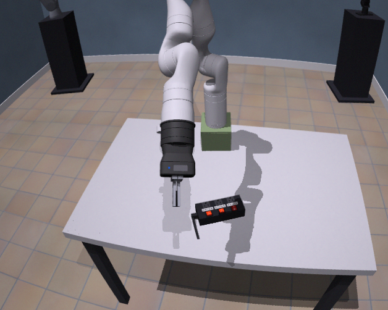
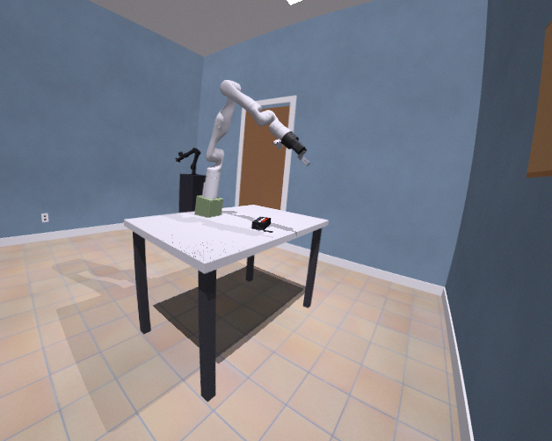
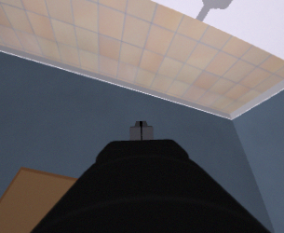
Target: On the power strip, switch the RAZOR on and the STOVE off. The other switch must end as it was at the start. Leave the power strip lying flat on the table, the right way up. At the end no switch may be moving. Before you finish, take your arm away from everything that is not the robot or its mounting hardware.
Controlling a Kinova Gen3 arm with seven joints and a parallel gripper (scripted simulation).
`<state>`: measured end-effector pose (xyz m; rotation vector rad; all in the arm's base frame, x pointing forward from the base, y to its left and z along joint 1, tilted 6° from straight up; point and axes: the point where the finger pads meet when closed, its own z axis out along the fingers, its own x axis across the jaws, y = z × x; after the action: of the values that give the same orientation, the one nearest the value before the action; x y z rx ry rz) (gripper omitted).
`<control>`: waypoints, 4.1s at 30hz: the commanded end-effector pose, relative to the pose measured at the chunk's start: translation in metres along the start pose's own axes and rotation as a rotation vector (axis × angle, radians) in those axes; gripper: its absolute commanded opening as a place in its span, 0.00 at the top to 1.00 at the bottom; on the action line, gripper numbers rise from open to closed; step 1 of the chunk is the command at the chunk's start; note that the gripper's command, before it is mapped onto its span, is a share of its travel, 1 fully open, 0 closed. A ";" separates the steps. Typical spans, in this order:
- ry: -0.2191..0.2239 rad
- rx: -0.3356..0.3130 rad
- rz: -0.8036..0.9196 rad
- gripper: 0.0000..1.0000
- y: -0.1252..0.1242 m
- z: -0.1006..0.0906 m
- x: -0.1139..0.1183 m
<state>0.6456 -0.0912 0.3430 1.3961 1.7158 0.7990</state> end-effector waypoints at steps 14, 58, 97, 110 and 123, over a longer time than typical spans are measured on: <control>0.076 0.080 -0.064 1.00 -0.051 0.018 0.042; 0.247 0.236 -0.205 1.00 -0.160 0.031 0.127; 0.377 0.333 -0.310 1.00 -0.234 0.021 0.184; 0.397 0.346 -0.325 1.00 -0.245 0.018 0.191; 0.431 0.367 -0.351 1.00 -0.262 0.013 0.204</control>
<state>0.5058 0.0544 0.0804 1.1478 2.4574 0.6352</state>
